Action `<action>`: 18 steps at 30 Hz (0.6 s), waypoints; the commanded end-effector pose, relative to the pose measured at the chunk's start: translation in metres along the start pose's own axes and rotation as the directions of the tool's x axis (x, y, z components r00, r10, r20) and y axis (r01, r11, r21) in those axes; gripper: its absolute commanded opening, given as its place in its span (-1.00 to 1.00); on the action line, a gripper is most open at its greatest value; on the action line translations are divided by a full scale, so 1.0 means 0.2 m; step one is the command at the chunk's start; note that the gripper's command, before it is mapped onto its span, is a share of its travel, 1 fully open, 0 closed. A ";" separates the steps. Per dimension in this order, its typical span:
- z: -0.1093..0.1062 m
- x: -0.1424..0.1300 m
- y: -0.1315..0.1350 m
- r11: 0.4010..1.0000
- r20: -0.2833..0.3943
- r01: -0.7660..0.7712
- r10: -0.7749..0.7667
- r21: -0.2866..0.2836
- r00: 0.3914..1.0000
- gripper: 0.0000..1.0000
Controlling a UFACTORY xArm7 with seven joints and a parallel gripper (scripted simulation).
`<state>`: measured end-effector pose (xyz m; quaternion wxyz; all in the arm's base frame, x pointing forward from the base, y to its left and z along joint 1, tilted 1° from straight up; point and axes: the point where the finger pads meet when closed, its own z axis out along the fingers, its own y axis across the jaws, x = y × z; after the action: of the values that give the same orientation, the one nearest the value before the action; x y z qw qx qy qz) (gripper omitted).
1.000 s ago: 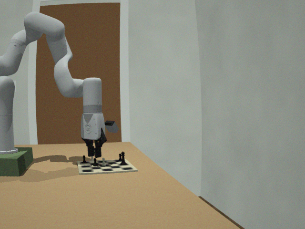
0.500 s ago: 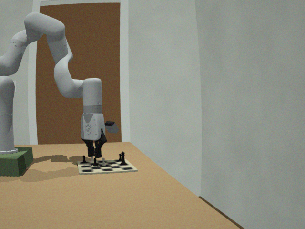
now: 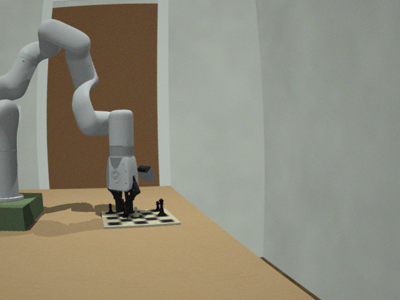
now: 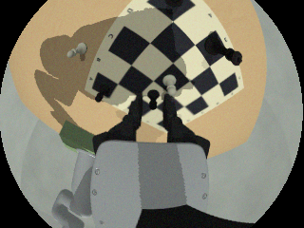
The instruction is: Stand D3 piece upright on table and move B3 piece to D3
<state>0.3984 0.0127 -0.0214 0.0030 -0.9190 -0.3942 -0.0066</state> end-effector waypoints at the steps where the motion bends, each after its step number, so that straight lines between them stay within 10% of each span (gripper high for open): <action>1: 0.03 0.01 0.01 1.000 -0.005 0.000 0.000 -0.002 1.000 -0.31; 18: 0.04 0.01 0.01 1.000 -0.005 0.000 0.000 -0.002 1.000 -0.31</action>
<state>0.3991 0.0128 -0.0304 0.0035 -0.9189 -0.3944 -0.0077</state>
